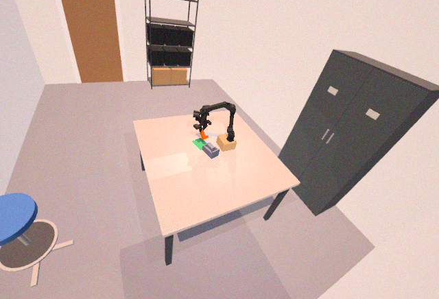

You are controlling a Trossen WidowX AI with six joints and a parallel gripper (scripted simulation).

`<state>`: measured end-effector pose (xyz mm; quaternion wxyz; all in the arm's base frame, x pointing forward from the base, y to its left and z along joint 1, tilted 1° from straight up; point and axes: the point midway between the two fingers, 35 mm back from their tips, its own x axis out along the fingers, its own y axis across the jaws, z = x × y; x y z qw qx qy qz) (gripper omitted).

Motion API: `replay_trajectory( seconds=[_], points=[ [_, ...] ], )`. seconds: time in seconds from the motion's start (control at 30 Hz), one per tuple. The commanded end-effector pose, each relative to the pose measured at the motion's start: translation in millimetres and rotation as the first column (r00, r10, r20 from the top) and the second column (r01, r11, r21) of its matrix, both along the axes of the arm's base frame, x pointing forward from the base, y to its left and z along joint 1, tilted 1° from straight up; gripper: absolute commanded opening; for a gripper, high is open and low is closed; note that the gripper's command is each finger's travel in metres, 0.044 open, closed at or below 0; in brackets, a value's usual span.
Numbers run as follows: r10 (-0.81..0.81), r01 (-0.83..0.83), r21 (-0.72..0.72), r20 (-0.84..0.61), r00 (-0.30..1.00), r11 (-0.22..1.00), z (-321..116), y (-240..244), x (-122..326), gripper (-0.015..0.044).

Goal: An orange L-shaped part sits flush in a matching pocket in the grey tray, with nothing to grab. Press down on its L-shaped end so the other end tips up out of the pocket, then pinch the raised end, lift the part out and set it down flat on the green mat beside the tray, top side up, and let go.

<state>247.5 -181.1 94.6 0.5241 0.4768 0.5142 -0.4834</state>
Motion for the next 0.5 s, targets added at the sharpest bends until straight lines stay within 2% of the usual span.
replay_trajectory(
  seconds=[0.0,0.47],
  points=[
    [0.007,-0.007,-0.004,0.0,1.0,1.0,-0.5,-4.1,1.5,0.0],
    [0.007,-0.007,-0.004,0.0,1.0,1.0,-21.3,-4.6,1.7,0.0]
  ],
)
